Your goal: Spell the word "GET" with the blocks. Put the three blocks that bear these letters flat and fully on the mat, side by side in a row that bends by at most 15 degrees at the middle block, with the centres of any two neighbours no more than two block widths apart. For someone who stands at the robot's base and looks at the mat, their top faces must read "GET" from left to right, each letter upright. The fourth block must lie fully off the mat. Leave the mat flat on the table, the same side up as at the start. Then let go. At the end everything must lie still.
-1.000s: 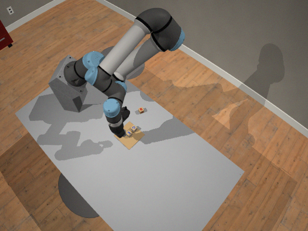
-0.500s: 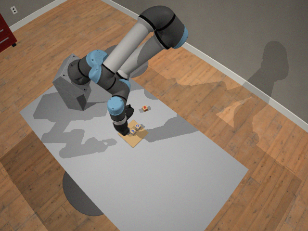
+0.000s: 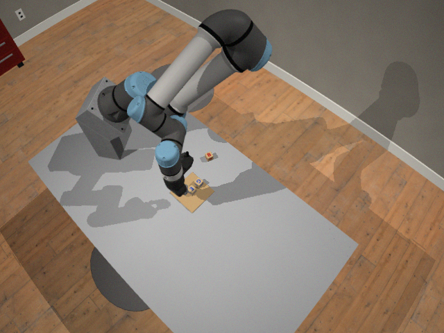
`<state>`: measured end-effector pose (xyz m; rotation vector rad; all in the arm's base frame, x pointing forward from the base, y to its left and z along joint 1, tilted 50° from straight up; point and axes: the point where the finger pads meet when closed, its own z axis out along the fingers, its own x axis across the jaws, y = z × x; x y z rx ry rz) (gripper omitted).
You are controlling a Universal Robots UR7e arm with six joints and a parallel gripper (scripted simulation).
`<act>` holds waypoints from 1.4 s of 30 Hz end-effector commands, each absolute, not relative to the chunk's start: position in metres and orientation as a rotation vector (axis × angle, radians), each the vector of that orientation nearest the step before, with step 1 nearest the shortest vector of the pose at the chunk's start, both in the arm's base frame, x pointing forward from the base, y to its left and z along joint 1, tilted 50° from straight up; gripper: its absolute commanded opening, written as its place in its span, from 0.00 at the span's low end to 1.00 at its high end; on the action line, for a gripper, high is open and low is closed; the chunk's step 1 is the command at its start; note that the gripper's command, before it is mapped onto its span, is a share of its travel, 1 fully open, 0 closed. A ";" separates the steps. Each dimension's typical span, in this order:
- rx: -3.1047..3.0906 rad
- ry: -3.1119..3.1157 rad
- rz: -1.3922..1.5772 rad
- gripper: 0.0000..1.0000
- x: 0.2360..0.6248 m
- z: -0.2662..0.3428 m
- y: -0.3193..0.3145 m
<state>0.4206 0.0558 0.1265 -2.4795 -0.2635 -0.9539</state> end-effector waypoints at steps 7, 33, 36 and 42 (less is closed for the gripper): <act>-2.480 -0.262 -0.951 0.57 0.431 0.112 0.067; -2.481 -0.266 -0.957 0.57 0.466 0.078 0.092; -2.481 -0.266 -0.957 0.57 0.467 0.077 0.093; -2.481 -0.266 -0.957 0.57 0.471 0.073 0.096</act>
